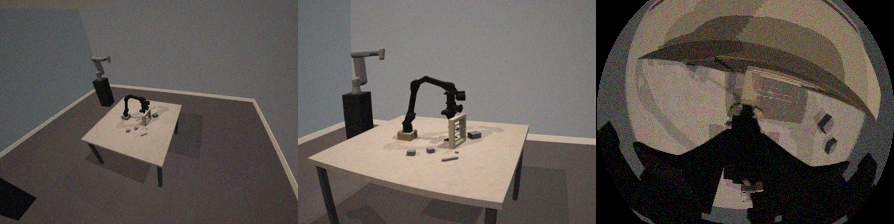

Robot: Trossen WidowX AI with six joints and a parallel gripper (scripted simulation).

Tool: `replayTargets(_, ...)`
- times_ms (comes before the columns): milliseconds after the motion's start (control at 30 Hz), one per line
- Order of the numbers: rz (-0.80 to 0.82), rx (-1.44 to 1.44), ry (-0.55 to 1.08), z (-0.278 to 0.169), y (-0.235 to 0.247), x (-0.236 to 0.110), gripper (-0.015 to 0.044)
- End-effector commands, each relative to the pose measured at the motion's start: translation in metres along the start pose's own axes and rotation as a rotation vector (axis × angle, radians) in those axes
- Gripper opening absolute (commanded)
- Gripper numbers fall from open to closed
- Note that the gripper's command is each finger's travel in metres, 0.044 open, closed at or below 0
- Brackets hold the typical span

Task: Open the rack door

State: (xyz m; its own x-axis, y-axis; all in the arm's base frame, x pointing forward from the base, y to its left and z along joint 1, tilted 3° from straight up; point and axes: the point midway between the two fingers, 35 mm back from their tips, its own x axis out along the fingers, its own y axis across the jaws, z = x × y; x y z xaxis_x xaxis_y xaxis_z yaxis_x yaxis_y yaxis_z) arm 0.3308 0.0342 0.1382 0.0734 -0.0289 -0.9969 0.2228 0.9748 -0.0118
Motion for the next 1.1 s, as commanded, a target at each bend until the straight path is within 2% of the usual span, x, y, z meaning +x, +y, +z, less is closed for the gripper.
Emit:
replayTargets(0, 0.0, -0.068, 0.006, -0.0014, 0.0, 0.002, 0.0027)
replayTargets(1067, 0.005, -1.645, 0.005, -0.0014, 0.0, 0.002, 0.0027)
